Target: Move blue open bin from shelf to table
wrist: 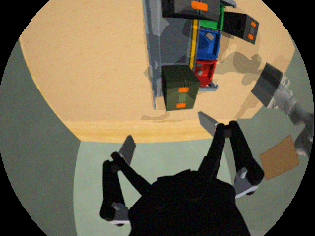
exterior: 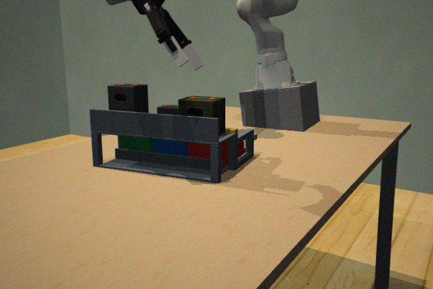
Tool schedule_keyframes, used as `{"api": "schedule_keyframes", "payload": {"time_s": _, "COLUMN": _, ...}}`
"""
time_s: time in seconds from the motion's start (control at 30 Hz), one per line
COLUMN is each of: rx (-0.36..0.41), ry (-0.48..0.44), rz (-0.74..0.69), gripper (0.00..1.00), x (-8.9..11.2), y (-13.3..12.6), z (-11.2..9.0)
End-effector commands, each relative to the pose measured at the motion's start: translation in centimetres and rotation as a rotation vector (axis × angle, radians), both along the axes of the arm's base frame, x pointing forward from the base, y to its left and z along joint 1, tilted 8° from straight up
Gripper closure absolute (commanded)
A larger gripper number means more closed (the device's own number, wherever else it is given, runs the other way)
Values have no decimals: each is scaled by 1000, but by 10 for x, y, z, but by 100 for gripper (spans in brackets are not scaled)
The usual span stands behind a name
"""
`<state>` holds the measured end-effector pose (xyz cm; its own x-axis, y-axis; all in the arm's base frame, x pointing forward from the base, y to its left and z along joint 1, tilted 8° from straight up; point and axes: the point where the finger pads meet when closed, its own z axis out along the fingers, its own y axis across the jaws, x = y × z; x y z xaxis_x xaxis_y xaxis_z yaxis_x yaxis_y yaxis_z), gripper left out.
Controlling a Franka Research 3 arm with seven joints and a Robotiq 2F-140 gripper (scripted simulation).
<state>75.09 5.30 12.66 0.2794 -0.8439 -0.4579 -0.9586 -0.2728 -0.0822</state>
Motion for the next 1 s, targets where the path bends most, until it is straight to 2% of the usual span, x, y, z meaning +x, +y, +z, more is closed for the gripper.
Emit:
{"api": "schedule_keyframes", "payload": {"time_s": 0.0, "rx": 0, "ry": 0, "rz": 0, "gripper": 43, "x": 0, "y": 1, "z": 5}}
{"api": "schedule_keyframes", "payload": {"time_s": 0.13, "rx": 0, "ry": 0, "rz": 0, "gripper": 43, "x": 0, "y": 3, "z": 22}}
{"api": "schedule_keyframes", "payload": {"time_s": 0.97, "rx": 0, "ry": 0, "rz": 0, "gripper": 43, "x": -1, "y": 3, "z": 18}}
